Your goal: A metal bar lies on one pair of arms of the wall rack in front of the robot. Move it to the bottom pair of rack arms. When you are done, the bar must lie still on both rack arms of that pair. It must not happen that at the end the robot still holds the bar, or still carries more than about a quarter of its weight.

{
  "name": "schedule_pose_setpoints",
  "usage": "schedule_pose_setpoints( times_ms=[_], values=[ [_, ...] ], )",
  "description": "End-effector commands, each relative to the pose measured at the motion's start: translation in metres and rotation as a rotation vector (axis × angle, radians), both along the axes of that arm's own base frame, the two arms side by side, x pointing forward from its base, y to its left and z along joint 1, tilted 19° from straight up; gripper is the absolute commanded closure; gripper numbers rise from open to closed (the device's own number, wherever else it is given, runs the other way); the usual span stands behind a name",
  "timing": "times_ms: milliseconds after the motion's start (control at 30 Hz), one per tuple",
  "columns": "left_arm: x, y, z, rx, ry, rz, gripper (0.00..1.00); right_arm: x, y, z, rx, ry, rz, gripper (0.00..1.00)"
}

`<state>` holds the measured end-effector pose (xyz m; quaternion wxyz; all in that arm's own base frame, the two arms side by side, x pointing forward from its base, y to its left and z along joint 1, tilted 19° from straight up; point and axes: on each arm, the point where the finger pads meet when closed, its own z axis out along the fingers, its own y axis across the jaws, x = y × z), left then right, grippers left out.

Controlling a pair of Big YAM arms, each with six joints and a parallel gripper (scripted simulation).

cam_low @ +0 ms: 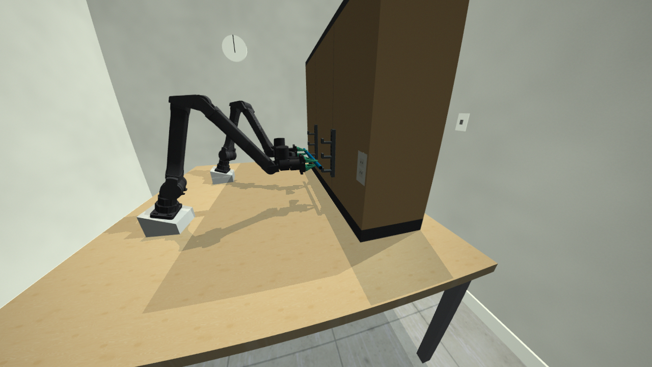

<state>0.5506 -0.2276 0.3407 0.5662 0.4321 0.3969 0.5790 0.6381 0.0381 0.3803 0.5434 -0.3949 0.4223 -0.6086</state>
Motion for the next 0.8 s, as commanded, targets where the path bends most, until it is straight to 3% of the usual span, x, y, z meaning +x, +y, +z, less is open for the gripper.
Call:
schedule_pose_setpoints(
  times_ms=[0, 767],
  values=[
    [0.0171, 0.0138, 0.0533, -0.065, -0.090, 0.040, 1.00, -0.0009, 0.0004, 0.0454, 0.023, -0.077, 0.010, 1.00],
    [0.0178, 0.0167, 0.0590, -0.065, -0.090, 0.040, 1.00, -0.0042, 0.0047, 0.0507, 0.023, -0.077, 0.010, 1.00]
  ],
)
